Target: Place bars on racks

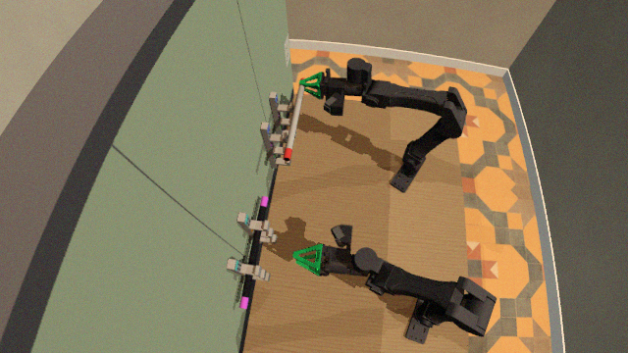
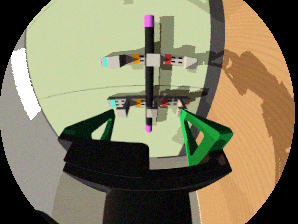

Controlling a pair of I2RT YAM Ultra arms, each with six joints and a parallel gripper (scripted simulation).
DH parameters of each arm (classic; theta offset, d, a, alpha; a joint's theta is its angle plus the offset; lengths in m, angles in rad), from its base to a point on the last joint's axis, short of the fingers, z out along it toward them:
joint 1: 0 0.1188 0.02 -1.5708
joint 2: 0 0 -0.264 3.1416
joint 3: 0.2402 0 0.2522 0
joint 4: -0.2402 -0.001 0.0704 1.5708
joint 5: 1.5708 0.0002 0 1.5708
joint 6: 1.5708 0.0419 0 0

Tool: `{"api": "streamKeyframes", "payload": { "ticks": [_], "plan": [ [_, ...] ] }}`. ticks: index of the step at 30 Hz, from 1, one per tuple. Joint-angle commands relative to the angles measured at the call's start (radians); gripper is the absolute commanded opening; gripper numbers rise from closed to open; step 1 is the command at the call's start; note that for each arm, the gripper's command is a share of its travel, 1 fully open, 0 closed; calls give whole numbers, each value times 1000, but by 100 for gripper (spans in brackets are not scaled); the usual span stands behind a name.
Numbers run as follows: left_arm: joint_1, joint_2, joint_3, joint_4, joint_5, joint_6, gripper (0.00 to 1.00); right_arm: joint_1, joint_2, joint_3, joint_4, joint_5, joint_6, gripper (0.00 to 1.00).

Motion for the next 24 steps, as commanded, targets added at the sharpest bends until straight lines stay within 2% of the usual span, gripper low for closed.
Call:
{"api": "streamKeyframes", "payload": {
  "ticks": [1,24],
  "plan": [
    [-10,0,-3,19,-8,0,100,25,-48,7,26,21,20,0],
    [-10,0,-3,19,-8,0,100,171,-78,-126,127,166,21,0]
  ]
}}
